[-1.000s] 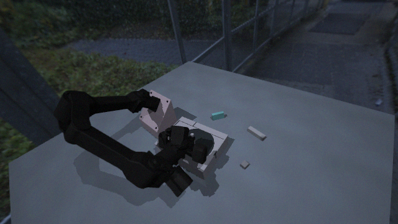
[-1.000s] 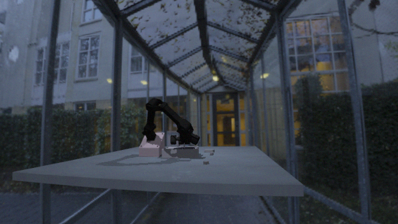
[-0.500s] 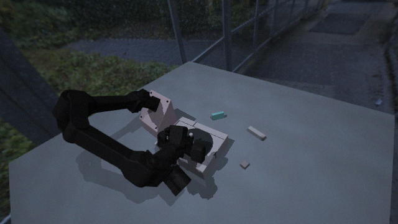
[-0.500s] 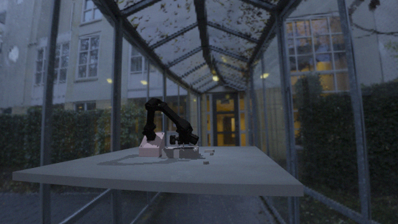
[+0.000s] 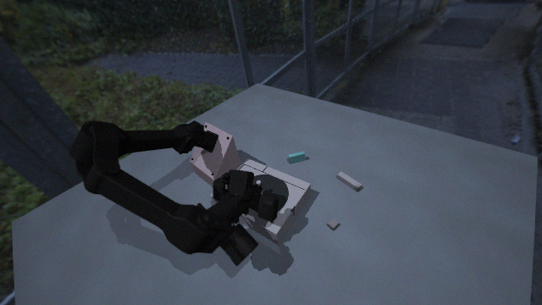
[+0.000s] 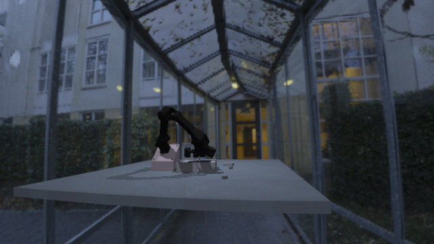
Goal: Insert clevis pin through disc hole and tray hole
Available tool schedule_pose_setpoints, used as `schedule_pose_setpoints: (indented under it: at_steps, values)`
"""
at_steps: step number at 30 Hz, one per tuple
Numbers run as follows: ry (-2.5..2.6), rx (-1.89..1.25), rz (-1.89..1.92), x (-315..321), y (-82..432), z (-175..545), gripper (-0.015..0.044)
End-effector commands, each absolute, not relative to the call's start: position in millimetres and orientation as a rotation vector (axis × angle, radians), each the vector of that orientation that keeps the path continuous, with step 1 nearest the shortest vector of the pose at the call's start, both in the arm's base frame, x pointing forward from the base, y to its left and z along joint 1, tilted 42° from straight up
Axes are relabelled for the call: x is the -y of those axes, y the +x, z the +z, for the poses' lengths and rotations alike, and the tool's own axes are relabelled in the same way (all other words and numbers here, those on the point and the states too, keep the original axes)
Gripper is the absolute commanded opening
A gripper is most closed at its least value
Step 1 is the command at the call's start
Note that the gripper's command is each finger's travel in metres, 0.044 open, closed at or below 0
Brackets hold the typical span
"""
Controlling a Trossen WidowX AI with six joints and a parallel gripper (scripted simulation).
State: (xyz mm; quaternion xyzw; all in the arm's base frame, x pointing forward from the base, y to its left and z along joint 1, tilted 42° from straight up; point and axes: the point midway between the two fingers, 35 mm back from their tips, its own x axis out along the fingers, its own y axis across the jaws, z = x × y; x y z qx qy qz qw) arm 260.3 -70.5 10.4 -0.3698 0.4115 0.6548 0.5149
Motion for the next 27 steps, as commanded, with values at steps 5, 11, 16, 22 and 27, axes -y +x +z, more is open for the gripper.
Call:
schedule_pose_setpoints:
  at_steps: [5, 11, 16, 22, 27]
  values:
    - [-0.890, -0.991, 1.578, 71.3, 256.2, 10.2, 0.0000]
    - [-0.890, -0.991, 1.578, 71.5, 254.2, 10.4, 0.0000]
    - [-0.890, -0.991, 1.578, 71.6, 252.5, 10.6, 0.0000]
    - [-0.890, -0.991, 1.579, 71.8, 250.4, 10.9, 0.0000]
    - [-0.890, -0.991, 1.579, 72.0, 248.6, 11.1, 0.0000]
